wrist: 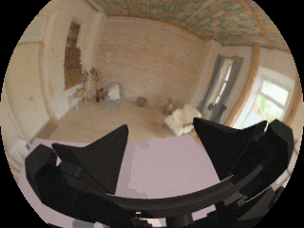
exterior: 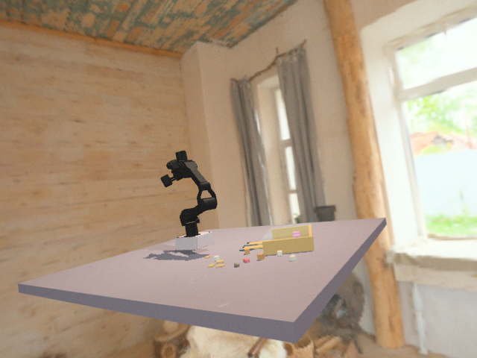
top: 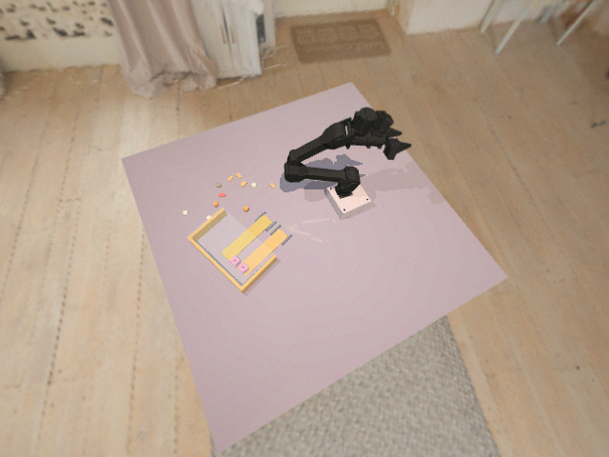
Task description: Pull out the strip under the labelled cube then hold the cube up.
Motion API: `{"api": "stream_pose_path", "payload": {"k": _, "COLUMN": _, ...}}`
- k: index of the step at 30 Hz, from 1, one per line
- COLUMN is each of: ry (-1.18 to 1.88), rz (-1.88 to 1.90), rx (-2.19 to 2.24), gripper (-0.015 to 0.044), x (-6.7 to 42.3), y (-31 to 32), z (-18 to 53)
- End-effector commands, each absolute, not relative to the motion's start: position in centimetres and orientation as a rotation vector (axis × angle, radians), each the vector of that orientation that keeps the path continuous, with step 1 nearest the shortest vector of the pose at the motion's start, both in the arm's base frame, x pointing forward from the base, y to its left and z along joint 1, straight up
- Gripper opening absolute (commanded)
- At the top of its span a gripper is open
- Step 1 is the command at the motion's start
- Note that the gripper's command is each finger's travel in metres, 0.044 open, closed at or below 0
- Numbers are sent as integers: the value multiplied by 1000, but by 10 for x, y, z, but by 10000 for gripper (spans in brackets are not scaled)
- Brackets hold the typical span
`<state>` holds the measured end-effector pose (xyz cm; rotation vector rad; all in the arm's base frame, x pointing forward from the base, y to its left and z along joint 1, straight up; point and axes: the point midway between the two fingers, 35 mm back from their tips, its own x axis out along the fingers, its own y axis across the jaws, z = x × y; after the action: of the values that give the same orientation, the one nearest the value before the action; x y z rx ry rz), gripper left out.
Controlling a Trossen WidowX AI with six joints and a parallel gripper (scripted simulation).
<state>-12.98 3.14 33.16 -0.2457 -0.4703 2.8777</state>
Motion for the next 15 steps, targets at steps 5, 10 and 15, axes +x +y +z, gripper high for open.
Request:
{"api": "stream_pose_path", "payload": {"k": 5, "ry": -465, "rz": 2779, "rx": -288, "gripper": 400, "x": -137, "y": 49, "z": 330}}
{"api": "stream_pose_path", "payload": {"k": 10, "ry": -409, "rz": 2619, "rx": -348, "gripper": 400, "x": -141, "y": 79, "z": 325}}
{"api": "stream_pose_path", "payload": {"k": 15, "ry": -345, "rz": 2390, "rx": -438, "gripper": 400, "x": -135, "y": 126, "z": 315}}
